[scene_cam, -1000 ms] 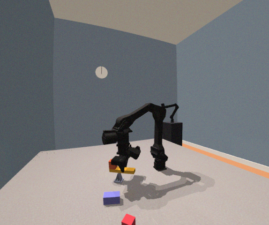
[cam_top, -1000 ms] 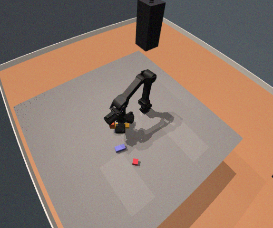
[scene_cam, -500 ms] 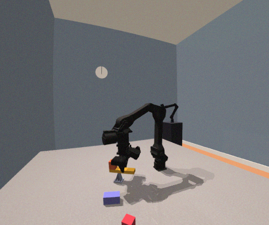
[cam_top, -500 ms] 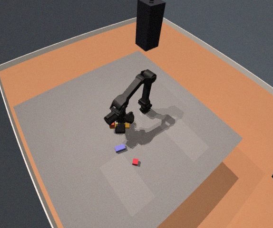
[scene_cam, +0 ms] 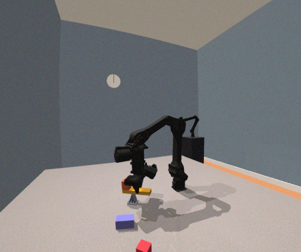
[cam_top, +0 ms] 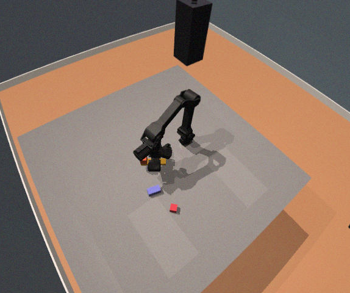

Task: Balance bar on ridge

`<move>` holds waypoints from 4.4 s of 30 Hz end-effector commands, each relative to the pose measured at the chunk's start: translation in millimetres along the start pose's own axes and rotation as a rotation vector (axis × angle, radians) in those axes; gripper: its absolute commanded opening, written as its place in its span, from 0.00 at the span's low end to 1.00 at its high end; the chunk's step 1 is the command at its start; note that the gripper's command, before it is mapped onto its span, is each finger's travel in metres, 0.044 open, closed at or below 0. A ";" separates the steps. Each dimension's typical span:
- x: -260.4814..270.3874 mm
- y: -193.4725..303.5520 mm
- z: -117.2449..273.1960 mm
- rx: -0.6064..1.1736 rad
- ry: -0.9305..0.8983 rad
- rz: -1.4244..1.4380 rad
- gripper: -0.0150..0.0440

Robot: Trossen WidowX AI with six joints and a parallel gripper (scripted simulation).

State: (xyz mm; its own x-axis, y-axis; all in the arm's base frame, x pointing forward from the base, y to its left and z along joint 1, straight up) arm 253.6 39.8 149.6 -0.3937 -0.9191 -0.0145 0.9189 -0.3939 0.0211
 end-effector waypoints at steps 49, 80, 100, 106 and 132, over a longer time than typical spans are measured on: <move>0.4 -0.4 -4.5 0.002 0.000 0.006 0.25; 0.4 -0.7 -3.5 0.003 0.000 0.001 0.25; 0.4 -0.7 -3.5 0.003 0.000 0.001 0.25; 0.4 -0.7 -3.5 0.003 0.000 0.001 0.48; 0.4 -0.7 -3.5 0.003 0.000 0.001 0.54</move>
State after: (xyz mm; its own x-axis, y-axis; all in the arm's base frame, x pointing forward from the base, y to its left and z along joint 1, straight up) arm 253.0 39.8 146.2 -0.3924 -0.9197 -0.0154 0.9194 -0.3927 0.0242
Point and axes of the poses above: the point midway between the two fingers, 35 mm back from their tips, its own z axis back along the fingers, its own x axis across the jaws, y = z × x, the point moved 5 cm from there along z, back along the fingers, and after that the axes turned 13 degrees about z, right-handed, at the moved point
